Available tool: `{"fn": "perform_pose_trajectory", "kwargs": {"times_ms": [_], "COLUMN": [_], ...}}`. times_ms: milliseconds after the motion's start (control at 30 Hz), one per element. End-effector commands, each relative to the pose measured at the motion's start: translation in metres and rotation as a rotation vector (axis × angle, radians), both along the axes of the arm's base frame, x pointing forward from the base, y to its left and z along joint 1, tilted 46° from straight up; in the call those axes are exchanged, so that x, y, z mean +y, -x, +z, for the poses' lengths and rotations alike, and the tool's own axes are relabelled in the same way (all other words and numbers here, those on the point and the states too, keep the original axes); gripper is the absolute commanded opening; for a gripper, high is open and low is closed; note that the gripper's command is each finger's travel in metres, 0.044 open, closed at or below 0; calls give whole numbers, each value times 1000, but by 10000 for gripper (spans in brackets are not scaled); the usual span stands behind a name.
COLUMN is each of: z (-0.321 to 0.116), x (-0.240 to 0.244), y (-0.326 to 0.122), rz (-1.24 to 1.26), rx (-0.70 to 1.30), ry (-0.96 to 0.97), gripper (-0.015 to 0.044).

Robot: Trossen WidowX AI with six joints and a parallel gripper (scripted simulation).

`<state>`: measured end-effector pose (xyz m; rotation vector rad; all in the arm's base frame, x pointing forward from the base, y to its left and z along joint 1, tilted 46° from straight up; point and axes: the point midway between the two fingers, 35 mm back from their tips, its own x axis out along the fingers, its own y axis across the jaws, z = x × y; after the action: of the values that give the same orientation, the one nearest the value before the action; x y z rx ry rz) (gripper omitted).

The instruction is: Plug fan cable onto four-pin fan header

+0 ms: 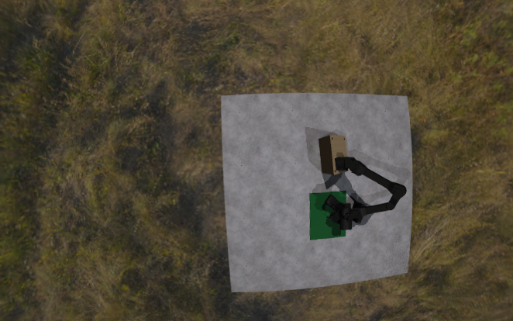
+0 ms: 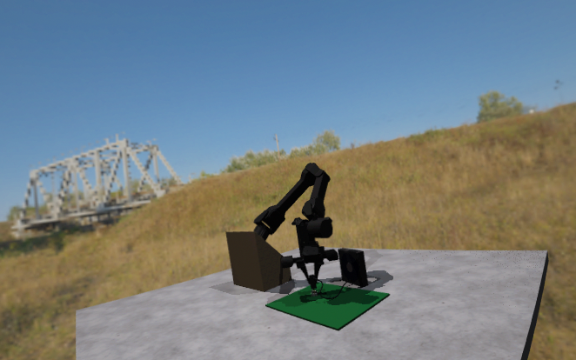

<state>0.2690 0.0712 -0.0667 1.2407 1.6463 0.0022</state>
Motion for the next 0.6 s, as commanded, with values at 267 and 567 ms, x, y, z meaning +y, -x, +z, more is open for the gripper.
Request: {"fn": "perform_pose_trajectory", "kwargs": {"times_ms": [267,567], "z": [-2,-2], "x": [3,3], "y": [2,1], "rz": [-7,-5], "rx": [10,8], "ry": [-8,-8], "gripper": [0,0]}}
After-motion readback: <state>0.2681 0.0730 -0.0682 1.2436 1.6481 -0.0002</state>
